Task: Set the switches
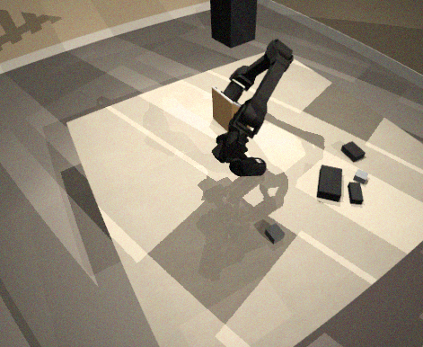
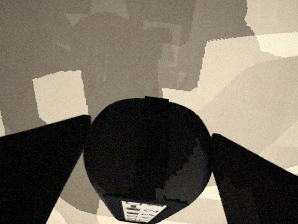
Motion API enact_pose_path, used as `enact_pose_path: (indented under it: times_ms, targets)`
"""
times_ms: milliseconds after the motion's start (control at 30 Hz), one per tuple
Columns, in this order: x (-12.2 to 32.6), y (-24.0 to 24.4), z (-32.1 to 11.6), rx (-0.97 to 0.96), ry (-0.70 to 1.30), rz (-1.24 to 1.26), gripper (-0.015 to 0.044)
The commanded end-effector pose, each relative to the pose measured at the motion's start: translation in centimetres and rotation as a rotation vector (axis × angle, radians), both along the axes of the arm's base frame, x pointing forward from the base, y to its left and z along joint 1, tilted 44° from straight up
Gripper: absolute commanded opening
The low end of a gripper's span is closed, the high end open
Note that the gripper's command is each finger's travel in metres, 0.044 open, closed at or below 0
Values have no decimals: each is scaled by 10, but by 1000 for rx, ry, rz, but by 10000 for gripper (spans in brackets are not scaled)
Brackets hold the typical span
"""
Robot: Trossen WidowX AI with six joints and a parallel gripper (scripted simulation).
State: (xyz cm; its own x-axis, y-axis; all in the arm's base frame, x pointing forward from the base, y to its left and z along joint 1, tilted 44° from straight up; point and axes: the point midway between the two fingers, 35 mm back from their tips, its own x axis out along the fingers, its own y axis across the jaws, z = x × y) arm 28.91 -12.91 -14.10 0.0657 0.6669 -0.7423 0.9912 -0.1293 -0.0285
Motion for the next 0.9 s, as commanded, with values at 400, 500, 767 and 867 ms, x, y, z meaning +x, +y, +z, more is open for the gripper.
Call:
enact_pose_path:
  times_ms: [400, 500, 767, 867]
  targets:
    - [0, 9, -14, 15, 5, 9, 338]
    - [0, 9, -16, 15, 5, 9, 338]
    - [0, 11, -22, 16, 5, 9, 338]
    - [0, 12, -24, 16, 5, 9, 338]
